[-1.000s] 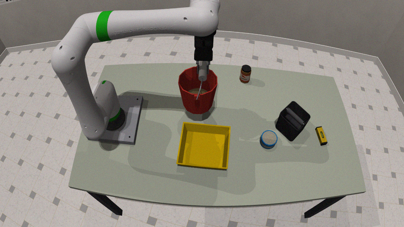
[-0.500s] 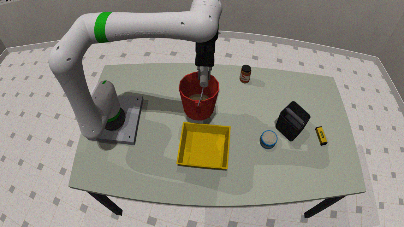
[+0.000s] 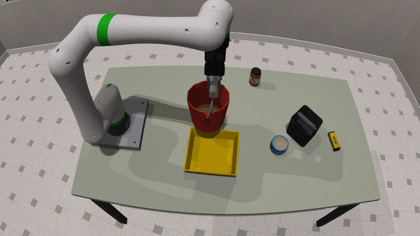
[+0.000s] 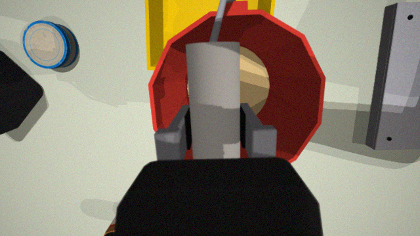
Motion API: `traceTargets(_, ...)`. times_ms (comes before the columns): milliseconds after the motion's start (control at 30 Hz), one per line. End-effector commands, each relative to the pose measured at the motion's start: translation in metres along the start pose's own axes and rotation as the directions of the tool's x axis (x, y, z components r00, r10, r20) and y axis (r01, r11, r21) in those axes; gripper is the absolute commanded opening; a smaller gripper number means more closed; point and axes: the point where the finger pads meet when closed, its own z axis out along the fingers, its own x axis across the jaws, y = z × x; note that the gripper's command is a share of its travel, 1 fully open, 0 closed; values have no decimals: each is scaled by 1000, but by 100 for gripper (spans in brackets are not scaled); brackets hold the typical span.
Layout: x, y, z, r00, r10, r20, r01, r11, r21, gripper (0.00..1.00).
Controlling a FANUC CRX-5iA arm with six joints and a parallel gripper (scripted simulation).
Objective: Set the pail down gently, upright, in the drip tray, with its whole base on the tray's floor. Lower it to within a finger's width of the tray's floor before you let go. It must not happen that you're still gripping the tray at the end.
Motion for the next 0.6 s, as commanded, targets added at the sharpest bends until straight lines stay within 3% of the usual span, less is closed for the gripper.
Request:
traceTargets(0, -2, -9, -1, 1000, 0, 2, 0, 1000, -1, 0)
traceTargets(567, -10, -51, -1, 1000, 0, 2, 0, 1000, 0, 0)
